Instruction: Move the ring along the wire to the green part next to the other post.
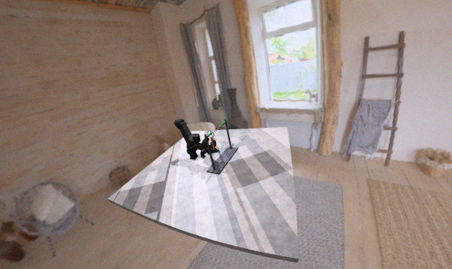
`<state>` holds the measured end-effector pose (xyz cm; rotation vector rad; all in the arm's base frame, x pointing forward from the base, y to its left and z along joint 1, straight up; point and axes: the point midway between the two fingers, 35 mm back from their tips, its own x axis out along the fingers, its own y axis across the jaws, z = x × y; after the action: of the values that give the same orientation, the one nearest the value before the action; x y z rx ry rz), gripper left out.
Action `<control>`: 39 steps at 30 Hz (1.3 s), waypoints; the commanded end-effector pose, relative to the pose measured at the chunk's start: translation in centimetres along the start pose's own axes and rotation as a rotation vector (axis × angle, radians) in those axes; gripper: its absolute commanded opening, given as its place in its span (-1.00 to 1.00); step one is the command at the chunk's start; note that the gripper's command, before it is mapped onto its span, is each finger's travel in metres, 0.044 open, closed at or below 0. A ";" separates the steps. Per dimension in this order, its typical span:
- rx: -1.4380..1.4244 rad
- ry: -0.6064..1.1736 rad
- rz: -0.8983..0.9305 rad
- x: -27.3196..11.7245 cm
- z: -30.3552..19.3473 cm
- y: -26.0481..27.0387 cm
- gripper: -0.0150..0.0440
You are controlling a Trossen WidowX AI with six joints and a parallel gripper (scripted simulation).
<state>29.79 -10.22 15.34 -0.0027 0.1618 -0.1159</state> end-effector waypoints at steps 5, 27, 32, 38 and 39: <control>0.005 -0.002 -0.003 0.0 0.1 -0.1 -1.00; 0.006 0.004 -0.001 0.1 0.2 1.7 -1.00; 0.005 0.022 -0.001 -0.1 0.1 2.0 -1.00; 0.001 0.084 0.000 -0.9 0.1 2.5 -1.00; -0.001 0.090 0.001 -1.0 0.1 2.6 -1.00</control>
<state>29.29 -7.88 14.92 0.0158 0.2408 -0.1167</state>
